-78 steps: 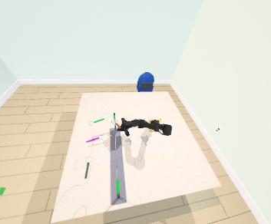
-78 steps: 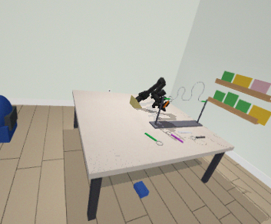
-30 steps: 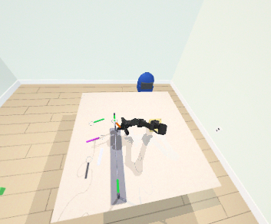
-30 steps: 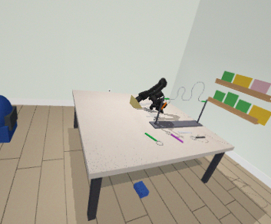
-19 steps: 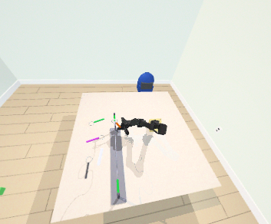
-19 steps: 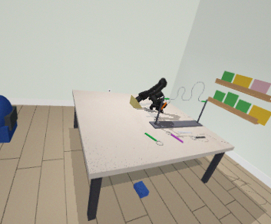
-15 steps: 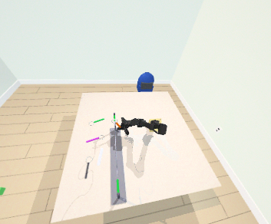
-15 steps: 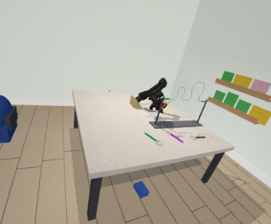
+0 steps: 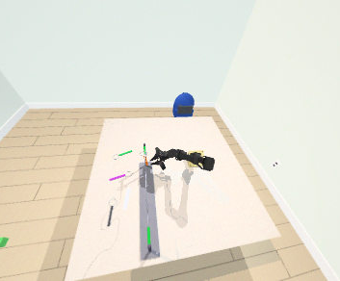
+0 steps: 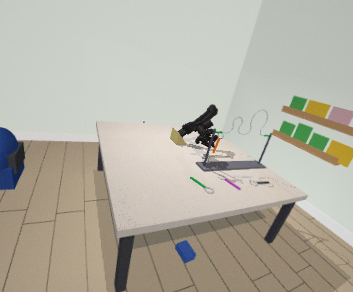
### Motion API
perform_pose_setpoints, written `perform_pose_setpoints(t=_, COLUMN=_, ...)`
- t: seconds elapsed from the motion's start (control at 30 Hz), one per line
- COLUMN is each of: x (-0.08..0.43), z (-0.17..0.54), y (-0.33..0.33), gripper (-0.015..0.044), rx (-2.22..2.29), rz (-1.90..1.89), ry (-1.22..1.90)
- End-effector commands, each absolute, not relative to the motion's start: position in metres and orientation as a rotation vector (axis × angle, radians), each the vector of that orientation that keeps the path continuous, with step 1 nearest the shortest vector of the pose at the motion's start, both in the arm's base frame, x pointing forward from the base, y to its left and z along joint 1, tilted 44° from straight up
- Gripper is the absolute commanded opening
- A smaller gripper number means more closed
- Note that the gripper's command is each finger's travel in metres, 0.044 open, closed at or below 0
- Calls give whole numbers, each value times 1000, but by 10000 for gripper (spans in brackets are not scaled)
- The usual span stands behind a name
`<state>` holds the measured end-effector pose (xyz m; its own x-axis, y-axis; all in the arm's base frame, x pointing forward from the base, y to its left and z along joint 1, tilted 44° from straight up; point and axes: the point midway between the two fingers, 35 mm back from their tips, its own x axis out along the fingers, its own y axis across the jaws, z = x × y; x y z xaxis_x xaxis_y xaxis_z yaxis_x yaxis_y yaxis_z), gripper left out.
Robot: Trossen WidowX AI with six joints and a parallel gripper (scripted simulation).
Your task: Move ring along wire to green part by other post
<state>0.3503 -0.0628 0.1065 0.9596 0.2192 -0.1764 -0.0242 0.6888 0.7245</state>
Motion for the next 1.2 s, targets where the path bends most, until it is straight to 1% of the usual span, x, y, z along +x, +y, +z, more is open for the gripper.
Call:
perform_pose_setpoints(t=0.0, x=334, z=105, y=-64, gripper=160, rx=805, rz=138, ry=272)
perform_pose_setpoints(t=0.17, x=321, z=106, y=-65, gripper=160, rx=807, rz=136, ry=272)
perform_pose_setpoints(t=1.17, x=321, z=106, y=-65, gripper=160, rx=807, rz=136, ry=272)
